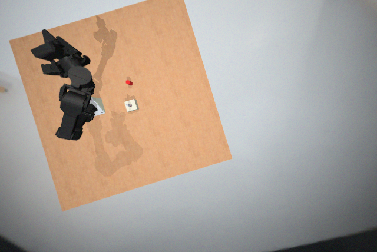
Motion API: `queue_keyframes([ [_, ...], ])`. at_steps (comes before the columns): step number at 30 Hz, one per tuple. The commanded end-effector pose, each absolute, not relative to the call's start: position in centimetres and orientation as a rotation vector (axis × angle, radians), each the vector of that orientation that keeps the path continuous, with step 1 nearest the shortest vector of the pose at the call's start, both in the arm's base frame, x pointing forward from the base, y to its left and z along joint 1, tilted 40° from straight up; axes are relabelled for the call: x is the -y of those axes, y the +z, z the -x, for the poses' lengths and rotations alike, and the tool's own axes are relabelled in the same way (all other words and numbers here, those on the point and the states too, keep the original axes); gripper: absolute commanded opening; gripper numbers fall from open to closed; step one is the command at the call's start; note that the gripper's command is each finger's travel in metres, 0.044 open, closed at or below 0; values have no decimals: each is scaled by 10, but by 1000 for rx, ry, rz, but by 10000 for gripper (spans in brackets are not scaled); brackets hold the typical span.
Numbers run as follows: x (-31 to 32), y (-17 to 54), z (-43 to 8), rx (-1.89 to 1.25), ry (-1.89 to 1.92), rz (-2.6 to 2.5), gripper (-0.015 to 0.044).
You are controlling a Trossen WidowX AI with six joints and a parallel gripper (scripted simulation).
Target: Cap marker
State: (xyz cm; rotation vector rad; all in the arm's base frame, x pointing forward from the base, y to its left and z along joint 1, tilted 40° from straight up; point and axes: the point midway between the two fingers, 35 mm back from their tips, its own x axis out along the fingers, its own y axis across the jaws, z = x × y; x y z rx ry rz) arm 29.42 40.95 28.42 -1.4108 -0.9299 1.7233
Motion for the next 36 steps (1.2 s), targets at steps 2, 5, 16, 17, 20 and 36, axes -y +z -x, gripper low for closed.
queue_keyframes([
  [2,-384,203,-316,-2,1757,1168,243],
  [5,-372,178,-320,-281,1687,1079,243],
  [16,-314,99,-324,-1128,1151,745,243],
  [17,-308,92,-324,-1188,1083,715,243],
  [20,-288,75,-322,-1344,865,627,243],
  [36,-172,18,-301,-1522,-479,229,243],
])
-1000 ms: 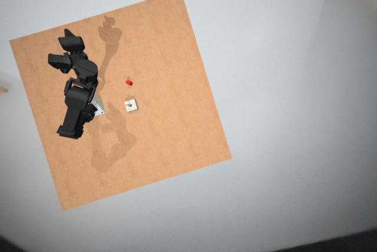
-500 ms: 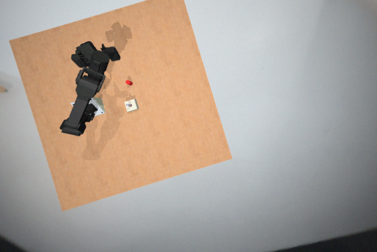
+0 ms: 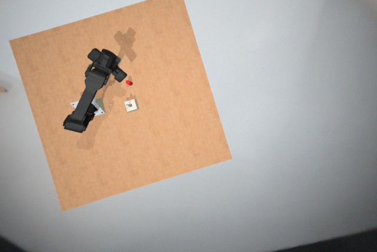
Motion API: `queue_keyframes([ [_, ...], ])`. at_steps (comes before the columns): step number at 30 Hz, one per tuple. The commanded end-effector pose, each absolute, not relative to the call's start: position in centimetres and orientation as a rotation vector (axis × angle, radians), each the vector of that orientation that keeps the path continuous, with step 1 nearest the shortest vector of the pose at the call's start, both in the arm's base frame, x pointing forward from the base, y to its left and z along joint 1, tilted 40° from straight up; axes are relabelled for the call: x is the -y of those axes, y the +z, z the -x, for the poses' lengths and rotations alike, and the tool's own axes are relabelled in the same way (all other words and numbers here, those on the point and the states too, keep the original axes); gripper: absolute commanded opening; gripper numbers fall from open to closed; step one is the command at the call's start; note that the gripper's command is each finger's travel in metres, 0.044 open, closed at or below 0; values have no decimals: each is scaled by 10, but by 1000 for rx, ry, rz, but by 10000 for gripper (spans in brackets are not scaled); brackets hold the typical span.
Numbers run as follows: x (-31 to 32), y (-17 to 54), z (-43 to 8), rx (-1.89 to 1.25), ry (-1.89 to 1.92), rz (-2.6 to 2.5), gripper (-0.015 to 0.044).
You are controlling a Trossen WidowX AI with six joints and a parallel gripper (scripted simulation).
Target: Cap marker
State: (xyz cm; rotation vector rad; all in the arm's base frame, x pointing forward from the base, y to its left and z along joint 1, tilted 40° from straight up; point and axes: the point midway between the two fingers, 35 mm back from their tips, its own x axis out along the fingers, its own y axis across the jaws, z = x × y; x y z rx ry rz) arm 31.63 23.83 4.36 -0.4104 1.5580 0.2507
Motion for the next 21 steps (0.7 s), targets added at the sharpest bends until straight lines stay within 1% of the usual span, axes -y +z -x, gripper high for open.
queue_keyframes([
  [1,-164,17,-300,-1492,-563,207,243],
  [6,-132,13,-295,-1294,-910,112,243],
  [21,-133,11,-299,-1284,-923,108,243],
])
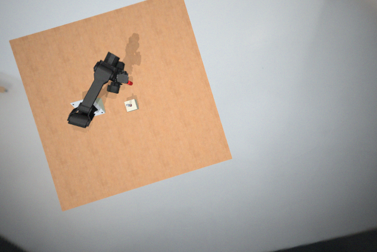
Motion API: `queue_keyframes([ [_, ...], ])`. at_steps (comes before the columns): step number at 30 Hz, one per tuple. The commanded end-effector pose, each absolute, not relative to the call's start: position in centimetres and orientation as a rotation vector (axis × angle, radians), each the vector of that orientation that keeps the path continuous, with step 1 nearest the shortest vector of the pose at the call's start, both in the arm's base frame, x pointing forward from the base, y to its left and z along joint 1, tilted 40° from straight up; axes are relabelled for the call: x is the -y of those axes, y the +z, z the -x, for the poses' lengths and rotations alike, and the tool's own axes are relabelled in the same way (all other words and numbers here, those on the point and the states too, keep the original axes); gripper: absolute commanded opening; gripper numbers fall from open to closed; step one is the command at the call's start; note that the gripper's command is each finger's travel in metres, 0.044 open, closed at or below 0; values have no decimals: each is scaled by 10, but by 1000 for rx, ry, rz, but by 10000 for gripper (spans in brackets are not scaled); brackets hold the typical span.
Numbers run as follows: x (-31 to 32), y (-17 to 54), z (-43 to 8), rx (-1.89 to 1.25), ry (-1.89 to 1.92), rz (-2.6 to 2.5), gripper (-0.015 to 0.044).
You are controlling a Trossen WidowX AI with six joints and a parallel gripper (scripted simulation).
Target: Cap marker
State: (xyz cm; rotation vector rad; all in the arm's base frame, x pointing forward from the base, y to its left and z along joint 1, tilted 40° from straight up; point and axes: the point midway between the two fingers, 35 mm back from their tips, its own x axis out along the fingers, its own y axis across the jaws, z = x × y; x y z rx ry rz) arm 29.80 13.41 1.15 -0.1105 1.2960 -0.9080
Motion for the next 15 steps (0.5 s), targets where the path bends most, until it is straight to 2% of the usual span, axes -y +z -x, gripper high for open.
queue_keyframes([
  [1,-132,10,-299,-1284,-923,108,243],
  [15,-101,-28,-300,-1283,-923,109,243],
])
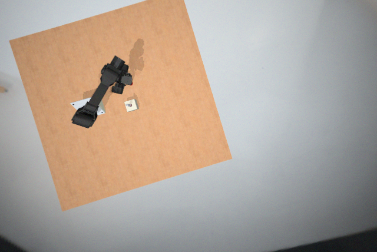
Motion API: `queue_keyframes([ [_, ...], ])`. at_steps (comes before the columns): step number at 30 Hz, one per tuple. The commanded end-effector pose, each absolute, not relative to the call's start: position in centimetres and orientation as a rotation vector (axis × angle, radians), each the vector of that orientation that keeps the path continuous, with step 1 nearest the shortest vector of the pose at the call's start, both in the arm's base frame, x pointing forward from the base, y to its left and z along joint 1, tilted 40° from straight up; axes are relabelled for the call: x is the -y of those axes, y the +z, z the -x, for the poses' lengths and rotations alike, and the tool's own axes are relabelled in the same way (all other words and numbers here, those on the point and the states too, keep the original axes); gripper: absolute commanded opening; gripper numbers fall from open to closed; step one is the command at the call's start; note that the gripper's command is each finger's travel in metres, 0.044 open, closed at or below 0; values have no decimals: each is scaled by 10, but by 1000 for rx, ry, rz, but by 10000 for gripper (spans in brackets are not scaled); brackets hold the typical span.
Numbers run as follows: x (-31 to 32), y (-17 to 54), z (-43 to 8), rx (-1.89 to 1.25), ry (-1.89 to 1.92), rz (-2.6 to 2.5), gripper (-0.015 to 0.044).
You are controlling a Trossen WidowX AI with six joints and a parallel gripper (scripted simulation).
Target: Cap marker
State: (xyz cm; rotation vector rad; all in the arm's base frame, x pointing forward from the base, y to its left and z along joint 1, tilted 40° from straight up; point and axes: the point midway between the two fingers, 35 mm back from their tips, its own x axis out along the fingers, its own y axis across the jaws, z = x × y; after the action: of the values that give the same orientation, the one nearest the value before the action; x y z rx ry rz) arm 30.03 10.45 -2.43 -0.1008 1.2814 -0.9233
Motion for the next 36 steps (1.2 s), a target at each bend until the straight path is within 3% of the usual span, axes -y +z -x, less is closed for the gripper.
queue_keyframes([
  [1,-101,-29,-300,-1283,-923,109,243],
  [35,-68,-68,-300,-1281,-925,110,243],
  [36,-68,-68,-300,-1282,-924,110,217],
])
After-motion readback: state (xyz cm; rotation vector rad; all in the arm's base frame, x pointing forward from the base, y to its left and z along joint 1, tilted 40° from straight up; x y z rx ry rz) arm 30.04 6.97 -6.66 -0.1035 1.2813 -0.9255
